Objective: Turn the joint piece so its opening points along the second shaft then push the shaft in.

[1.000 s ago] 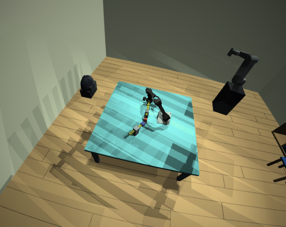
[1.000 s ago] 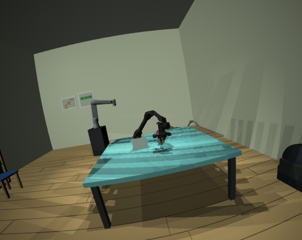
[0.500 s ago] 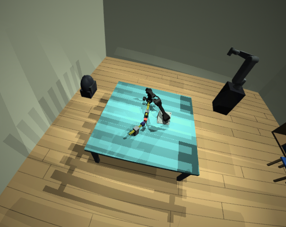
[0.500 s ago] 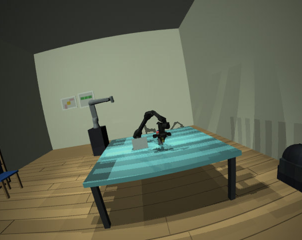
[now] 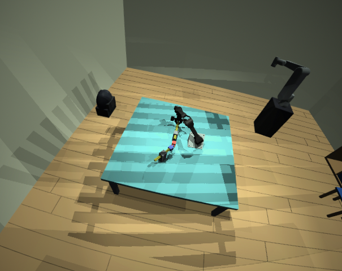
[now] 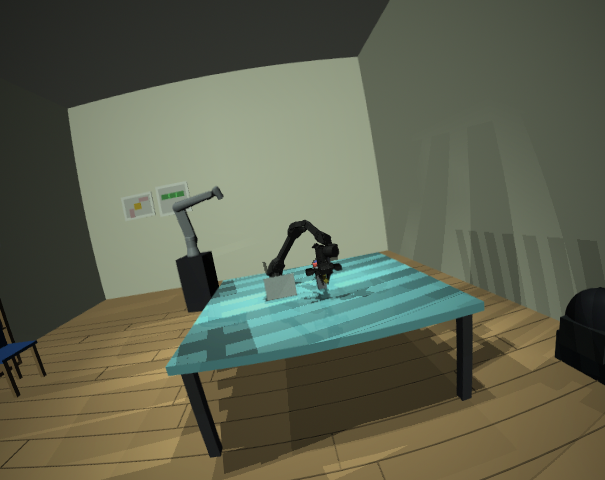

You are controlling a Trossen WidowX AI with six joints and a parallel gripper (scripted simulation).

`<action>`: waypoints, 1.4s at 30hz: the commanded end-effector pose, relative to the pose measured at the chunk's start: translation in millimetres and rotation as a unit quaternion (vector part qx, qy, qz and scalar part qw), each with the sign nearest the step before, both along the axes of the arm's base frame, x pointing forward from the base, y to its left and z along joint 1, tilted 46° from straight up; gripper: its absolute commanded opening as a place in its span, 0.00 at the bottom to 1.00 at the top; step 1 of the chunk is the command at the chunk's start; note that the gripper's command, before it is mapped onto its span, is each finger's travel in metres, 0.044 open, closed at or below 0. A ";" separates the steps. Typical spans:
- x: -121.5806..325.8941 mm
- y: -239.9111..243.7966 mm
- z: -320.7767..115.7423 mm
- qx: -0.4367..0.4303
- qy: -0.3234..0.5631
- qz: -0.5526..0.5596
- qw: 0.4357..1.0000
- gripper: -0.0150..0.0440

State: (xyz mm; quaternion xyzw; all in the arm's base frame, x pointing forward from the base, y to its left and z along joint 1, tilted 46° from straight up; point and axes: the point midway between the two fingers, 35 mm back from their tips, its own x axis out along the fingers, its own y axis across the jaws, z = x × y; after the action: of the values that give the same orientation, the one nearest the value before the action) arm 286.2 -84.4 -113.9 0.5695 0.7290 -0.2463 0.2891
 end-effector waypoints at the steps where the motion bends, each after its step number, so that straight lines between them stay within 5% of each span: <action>1: -1.1 6.1 5.8 0.001 -0.001 -0.004 1.000 0.25; 42: -9.7 49.5 49.8 0.003 -0.001 -0.005 1.000 0.25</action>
State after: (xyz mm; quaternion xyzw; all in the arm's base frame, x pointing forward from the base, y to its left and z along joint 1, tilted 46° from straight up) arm 277.5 -40.5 -69.4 0.5718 0.7276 -0.2460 0.2883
